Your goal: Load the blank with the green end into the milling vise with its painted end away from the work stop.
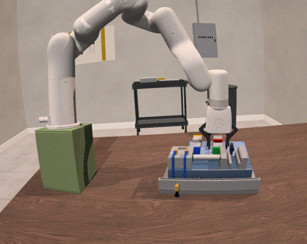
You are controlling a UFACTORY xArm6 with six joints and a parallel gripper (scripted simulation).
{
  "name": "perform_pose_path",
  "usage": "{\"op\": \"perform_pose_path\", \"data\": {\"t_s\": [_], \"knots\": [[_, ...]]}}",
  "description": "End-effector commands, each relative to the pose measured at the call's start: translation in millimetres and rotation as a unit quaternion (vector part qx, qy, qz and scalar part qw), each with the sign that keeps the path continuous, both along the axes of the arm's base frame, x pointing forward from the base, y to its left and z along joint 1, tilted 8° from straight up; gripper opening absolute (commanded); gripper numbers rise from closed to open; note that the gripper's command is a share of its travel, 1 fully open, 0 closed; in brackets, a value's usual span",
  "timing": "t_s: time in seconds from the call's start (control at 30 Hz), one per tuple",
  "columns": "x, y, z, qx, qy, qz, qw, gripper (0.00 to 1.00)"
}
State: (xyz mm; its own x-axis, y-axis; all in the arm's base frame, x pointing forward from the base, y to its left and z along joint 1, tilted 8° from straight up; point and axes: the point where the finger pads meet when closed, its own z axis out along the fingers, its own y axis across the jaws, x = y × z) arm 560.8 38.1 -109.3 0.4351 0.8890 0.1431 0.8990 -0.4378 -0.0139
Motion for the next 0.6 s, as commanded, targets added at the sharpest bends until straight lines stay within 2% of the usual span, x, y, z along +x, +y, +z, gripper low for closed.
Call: {"op": "perform_pose_path", "data": {"t_s": [0.0,0.1,0.13,0.57], "knots": [[1.9,-0.1,1.9,0.0,-0.002,0.0,1.0,0.72],[1.9,-0.1,1.9,0.0,-0.002,0.0,1.0,0.72],[1.9,-0.1,1.9,0.0,-0.002,0.0,1.0,0.0],[1.9,-0.1,1.9,0.0,-0.002,0.0,1.0,0.0]]}}
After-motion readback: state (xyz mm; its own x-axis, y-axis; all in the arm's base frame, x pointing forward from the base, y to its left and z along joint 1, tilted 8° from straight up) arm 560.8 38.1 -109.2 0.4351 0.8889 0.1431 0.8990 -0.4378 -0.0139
